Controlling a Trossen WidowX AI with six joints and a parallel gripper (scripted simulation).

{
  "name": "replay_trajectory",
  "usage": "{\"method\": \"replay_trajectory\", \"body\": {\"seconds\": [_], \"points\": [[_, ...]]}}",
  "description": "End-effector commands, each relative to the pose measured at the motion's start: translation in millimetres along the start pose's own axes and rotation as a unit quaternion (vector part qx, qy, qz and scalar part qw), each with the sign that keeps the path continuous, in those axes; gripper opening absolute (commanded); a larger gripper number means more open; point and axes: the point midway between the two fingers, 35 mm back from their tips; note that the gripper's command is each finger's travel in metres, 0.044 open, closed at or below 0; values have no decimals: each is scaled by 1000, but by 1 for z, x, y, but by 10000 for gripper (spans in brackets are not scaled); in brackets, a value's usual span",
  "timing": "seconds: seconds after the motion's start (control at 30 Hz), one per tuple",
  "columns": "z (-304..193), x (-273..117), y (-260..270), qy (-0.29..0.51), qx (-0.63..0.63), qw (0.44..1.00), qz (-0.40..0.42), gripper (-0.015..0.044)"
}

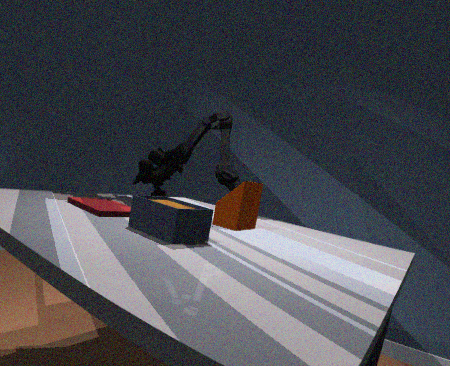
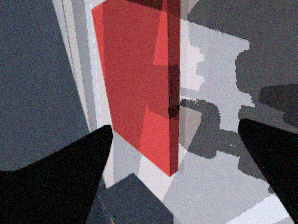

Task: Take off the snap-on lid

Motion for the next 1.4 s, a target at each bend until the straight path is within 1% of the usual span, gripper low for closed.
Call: {"method": "replay_trajectory", "body": {"seconds": [0.0, 1.37], "points": [[0, -3, 1, 1, -2, 1000, 1, 440], [12, -73, 41, 1, -2, 1000, 1, 440]]}}
Point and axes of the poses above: the point midway between the two fingers, 35 mm back from their tips, its own x axis out along the fingers, its own y axis across the jaws, z = x × y, and after that the axes turned 15 degrees about -x, right-handed
